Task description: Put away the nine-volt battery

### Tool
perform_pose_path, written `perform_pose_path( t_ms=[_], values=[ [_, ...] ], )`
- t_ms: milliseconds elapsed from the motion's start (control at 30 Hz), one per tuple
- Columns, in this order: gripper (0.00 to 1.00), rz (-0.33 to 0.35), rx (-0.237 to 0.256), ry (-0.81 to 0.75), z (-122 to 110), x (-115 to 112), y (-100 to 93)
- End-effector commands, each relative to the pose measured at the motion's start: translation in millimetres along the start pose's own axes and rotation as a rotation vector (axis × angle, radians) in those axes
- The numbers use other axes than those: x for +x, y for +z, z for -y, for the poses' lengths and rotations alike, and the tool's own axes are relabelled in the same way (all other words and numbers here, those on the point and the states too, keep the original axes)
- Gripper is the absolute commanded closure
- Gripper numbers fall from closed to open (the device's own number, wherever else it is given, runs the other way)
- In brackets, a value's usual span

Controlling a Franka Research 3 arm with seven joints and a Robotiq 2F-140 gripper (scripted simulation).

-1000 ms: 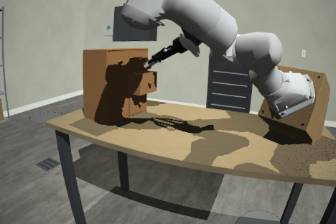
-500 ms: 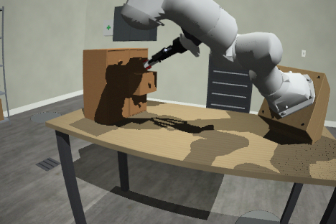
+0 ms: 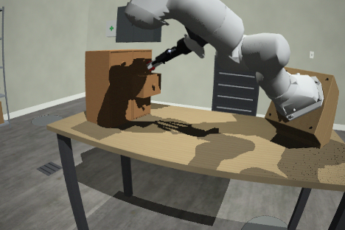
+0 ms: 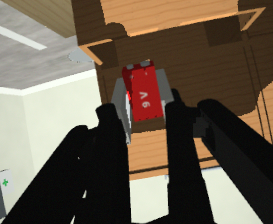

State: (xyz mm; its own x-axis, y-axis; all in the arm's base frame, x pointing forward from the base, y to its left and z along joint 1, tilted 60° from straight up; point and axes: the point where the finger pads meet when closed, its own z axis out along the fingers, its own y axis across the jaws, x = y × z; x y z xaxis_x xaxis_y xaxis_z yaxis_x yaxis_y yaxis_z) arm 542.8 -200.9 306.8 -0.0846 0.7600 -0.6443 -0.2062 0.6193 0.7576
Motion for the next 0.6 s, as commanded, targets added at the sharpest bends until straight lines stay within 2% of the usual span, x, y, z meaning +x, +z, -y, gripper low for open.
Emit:
perform_pose_path(
  t_ms=[0, 133, 533, 567],
  values=[
    [0.86, -0.002, 0.004, 0.004, 1.5, 0.0, -0.4],
    [0.86, -0.002, 0.004, 0.004, 1.5, 0.0, -0.4],
    [0.74, -0.002, 0.004, 0.004, 1.5, 0.0, -0.4],
    [0.0, -0.002, 0.004, 0.004, 1.5, 0.0, -0.4]
  ],
)
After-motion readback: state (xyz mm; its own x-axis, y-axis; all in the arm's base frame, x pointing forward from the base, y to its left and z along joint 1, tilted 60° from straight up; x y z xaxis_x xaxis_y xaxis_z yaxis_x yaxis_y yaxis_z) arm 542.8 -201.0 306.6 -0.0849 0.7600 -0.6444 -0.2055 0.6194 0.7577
